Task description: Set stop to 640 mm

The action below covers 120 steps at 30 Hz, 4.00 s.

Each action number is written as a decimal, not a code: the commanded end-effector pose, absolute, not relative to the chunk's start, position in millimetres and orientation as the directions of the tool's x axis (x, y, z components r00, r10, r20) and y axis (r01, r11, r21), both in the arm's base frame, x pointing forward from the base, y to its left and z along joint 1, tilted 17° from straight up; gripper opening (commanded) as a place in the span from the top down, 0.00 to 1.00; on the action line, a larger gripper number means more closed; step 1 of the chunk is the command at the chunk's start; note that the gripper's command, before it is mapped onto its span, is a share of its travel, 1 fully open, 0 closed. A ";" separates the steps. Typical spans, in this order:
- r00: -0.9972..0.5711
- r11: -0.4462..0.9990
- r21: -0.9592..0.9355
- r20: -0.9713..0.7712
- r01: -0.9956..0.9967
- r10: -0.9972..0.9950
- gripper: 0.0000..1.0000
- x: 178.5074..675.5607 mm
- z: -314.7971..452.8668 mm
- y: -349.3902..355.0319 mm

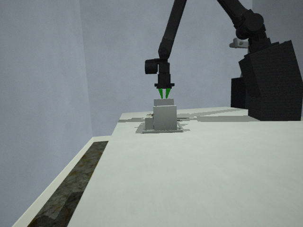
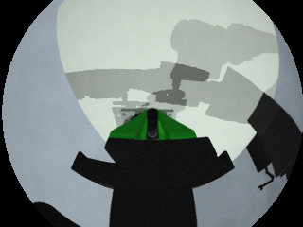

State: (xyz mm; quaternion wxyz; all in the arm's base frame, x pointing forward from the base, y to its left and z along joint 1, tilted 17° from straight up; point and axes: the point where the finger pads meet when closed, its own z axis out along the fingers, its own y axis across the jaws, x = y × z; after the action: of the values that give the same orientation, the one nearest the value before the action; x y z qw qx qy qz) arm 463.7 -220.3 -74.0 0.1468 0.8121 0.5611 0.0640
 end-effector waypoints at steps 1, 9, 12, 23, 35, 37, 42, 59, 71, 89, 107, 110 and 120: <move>0.365 -0.336 0.269 -0.063 0.902 0.929 0.94 442.8 -85.4 -219.7; 0.364 -0.335 0.272 -0.063 0.902 0.929 0.94 438.8 -91.3 -218.4; 0.364 -0.335 0.267 -0.063 0.903 0.929 0.94 434.9 -93.7 -216.8; 0.364 -0.336 0.267 -0.063 0.903 0.929 0.94 433.5 -96.5 -216.6; 0.364 -0.336 0.267 -0.063 0.903 0.929 0.94 432.2 -104.8 -216.6; 0.364 -0.336 0.267 -0.063 0.903 0.929 0.94 432.2 -104.8 -216.6; 0.364 -0.333 0.280 -0.064 0.900 0.929 0.94 432.4 -108.7 -217.2; 0.365 -0.335 0.279 -0.064 0.900 0.929 0.94 432.5 -123.5 -218.2; 0.365 -0.339 0.256 -0.062 0.905 0.929 0.94 432.4 -136.4 -218.4; 0.373 -0.342 0.281 -0.063 0.897 0.926 0.94 476.0 -139.2 -234.4; 0.368 -0.335 0.296 -0.063 0.895 0.928 0.94 507.9 -124.3 -241.2; 0.367 -0.334 0.292 -0.063 0.896 0.928 0.94 510.3 -121.7 -240.6; 0.365 -0.331 0.305 -0.062 0.893 0.929 0.94 518.9 -115.1 -242.5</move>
State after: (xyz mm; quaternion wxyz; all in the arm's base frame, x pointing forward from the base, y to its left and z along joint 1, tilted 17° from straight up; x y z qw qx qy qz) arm 488.0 -233.0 -125.3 0.1202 0.8158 0.5636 0.0486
